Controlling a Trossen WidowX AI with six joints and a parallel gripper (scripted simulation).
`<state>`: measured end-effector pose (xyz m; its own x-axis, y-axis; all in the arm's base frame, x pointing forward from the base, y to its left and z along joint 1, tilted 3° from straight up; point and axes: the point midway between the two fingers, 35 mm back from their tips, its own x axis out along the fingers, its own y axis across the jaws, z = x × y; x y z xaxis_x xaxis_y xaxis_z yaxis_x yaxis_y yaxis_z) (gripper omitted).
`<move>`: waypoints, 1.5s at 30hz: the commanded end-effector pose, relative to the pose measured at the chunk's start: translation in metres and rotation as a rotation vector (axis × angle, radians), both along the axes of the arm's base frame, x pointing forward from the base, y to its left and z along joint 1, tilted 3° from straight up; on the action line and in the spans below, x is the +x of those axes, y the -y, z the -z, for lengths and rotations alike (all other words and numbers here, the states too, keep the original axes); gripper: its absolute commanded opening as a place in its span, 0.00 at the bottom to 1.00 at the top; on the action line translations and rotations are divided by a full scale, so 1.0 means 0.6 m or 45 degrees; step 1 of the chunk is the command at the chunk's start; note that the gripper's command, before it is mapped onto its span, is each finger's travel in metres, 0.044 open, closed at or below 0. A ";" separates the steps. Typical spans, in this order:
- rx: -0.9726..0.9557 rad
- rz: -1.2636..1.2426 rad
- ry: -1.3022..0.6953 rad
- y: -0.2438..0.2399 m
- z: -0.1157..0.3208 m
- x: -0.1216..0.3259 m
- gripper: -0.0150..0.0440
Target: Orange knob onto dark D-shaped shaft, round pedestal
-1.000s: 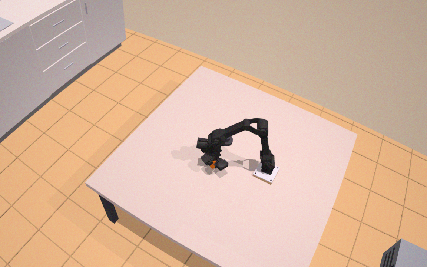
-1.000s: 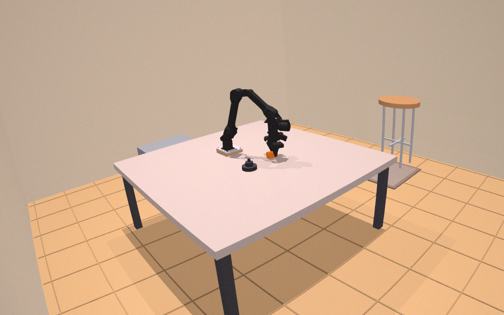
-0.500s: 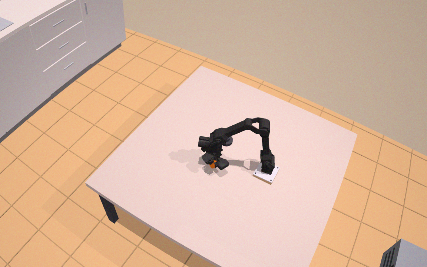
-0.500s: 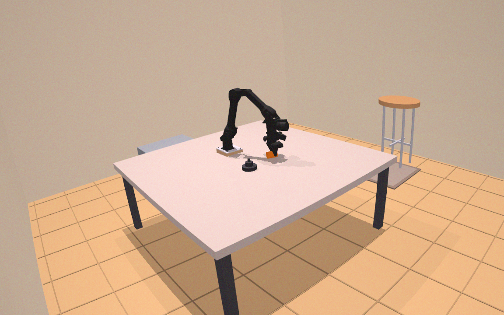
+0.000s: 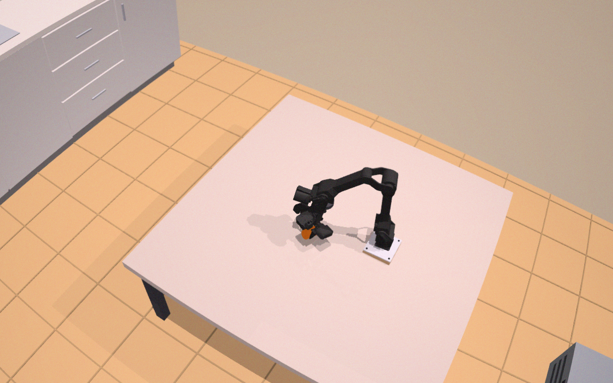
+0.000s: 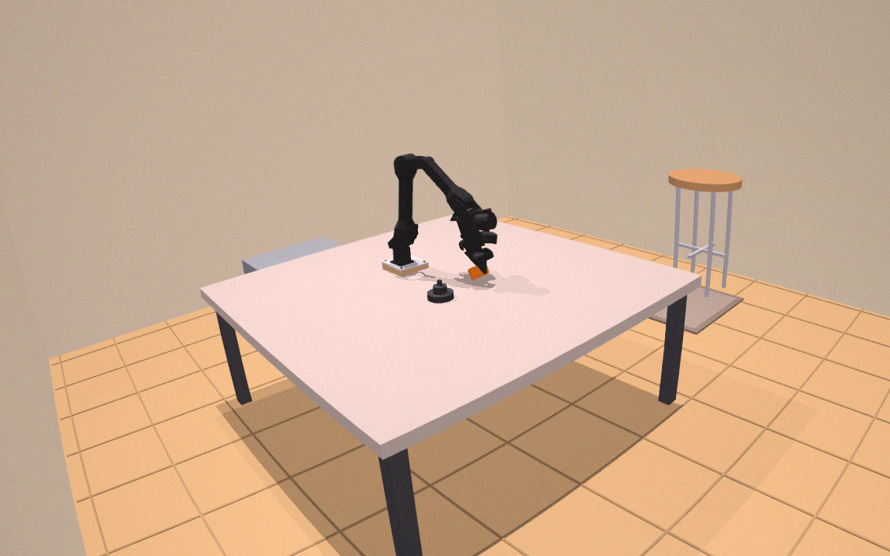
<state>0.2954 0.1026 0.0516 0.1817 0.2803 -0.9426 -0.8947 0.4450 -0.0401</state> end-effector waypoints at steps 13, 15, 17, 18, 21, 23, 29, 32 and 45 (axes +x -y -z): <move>0.255 -0.014 0.133 0.023 -0.009 -0.012 0.56; 0.287 -0.016 0.148 0.025 -0.009 -0.013 0.56; 0.318 -0.017 0.164 0.028 -0.010 -0.015 0.56; 0.334 -0.018 0.172 0.030 -0.010 -0.015 0.56; 0.382 -0.020 0.195 0.034 -0.010 -0.017 0.56; 0.413 -0.021 0.211 0.036 -0.010 -0.019 0.56; 0.509 -0.026 0.258 0.045 -0.010 -0.023 0.56; 0.561 -0.028 0.283 0.050 -0.010 -0.025 0.56; 0.816 -0.039 0.408 0.072 -0.004 -0.036 0.56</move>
<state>0.2763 0.0622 0.0566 0.3988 0.7414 -0.5397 -0.8937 0.4462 -0.0474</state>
